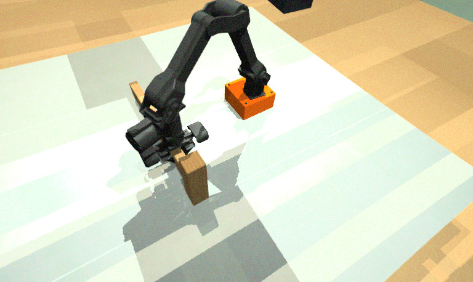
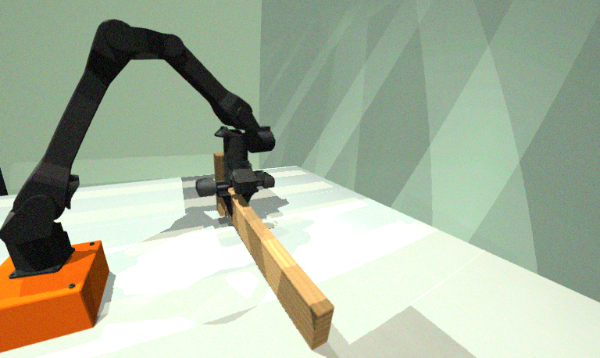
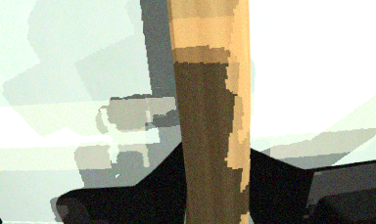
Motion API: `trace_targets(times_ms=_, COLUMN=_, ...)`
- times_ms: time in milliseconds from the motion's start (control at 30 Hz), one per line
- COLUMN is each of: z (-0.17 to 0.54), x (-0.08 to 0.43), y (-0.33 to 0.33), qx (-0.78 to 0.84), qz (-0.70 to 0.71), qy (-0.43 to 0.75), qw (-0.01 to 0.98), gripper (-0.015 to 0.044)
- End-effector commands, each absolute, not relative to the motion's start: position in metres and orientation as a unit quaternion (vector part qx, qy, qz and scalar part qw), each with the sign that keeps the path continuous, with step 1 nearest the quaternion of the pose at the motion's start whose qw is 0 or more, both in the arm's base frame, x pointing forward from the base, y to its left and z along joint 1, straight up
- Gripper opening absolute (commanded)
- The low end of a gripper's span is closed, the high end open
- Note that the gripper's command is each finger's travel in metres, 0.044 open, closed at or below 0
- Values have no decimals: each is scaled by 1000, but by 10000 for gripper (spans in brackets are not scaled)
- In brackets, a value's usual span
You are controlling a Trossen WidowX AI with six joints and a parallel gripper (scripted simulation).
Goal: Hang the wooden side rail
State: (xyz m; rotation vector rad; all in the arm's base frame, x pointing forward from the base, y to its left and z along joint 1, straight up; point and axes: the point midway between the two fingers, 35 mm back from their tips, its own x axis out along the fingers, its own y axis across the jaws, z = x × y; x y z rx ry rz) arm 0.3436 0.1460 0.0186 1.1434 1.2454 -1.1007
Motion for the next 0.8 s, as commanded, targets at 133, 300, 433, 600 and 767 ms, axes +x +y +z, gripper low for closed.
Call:
trace_targets(times_ms=133, z=20, x=343, y=148, qx=482, qz=-460, qy=522, qw=533, gripper=0)
trace_targets(times_ms=300, z=20, x=343, y=149, qx=482, qz=-460, qy=522, qw=533, gripper=0)
trace_targets(times_ms=433, z=21, x=343, y=149, qx=482, qz=-460, qy=522, qw=533, gripper=0)
trace_targets(times_ms=600, z=21, x=344, y=149, qx=482, qz=-460, qy=522, qw=533, gripper=0)
trace_targets(times_ms=767, z=21, x=344, y=150, qx=482, qz=-460, qy=522, qw=533, gripper=0)
